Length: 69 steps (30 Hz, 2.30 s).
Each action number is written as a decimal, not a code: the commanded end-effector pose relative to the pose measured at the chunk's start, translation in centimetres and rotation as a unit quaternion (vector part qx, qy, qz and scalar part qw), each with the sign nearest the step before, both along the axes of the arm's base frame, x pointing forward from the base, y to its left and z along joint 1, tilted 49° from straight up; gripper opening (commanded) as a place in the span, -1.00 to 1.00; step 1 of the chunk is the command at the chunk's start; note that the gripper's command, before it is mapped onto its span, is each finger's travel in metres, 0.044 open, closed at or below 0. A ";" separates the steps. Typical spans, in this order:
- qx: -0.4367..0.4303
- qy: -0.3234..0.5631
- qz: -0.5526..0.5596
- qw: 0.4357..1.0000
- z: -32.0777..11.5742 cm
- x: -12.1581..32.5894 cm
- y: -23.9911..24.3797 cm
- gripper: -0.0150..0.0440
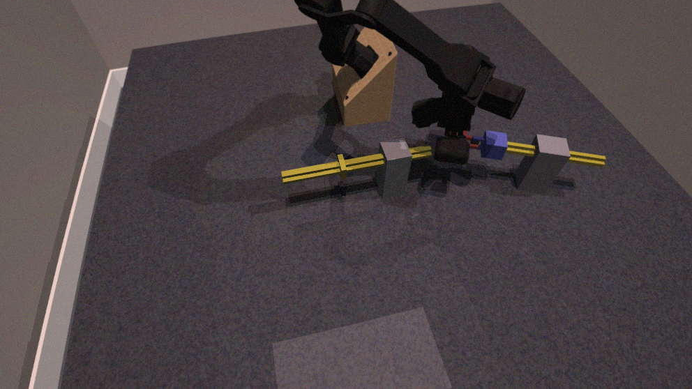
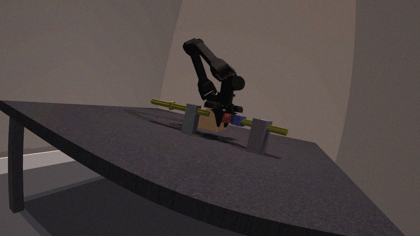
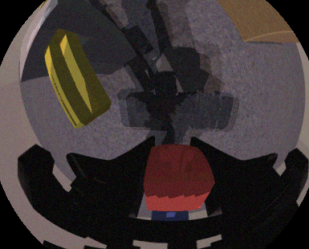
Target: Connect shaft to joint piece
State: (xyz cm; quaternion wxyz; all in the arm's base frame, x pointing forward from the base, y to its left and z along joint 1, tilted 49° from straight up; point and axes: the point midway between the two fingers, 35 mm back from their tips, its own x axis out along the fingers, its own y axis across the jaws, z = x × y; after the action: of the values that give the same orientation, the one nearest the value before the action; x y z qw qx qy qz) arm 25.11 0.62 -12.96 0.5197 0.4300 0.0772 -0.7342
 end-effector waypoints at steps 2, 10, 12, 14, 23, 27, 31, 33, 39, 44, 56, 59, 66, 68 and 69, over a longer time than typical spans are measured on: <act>0.000 0.000 0.000 1.000 0.0 0.0 0.0 -0.35; -0.001 0.006 0.005 1.000 0.0 0.1 0.0 -0.49; -0.002 0.019 0.014 1.000 0.1 0.2 -0.1 -0.49; -0.004 0.035 0.025 0.999 0.2 0.4 -0.1 -0.49; -0.015 0.108 0.081 0.991 0.6 1.2 -0.3 -0.49; -0.019 0.138 0.105 0.985 0.7 1.6 -0.3 -0.49; -0.025 0.168 0.129 0.977 0.8 1.9 -0.3 -0.49; -0.028 0.183 0.141 0.973 0.9 2.1 -0.3 -0.49; -0.029 0.192 0.149 0.970 0.9 2.2 -0.3 -0.49; -0.028 0.190 0.146 0.971 0.9 2.2 -0.3 -0.49; -0.028 0.190 0.146 0.971 0.9 2.2 -0.3 -0.14; -0.028 0.190 0.146 0.971 0.9 2.2 -0.3 0.01; -0.028 0.190 0.146 0.971 0.9 2.2 -0.3 0.54; -0.028 0.190 0.146 0.971 0.9 2.2 -0.3 0.72; -0.028 0.190 0.146 0.971 0.9 2.2 -0.3 0.81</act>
State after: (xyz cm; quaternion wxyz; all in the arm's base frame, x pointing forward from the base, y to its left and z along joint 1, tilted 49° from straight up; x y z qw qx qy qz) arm 27.29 0.29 -12.09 0.6094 0.2519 0.2158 -0.7202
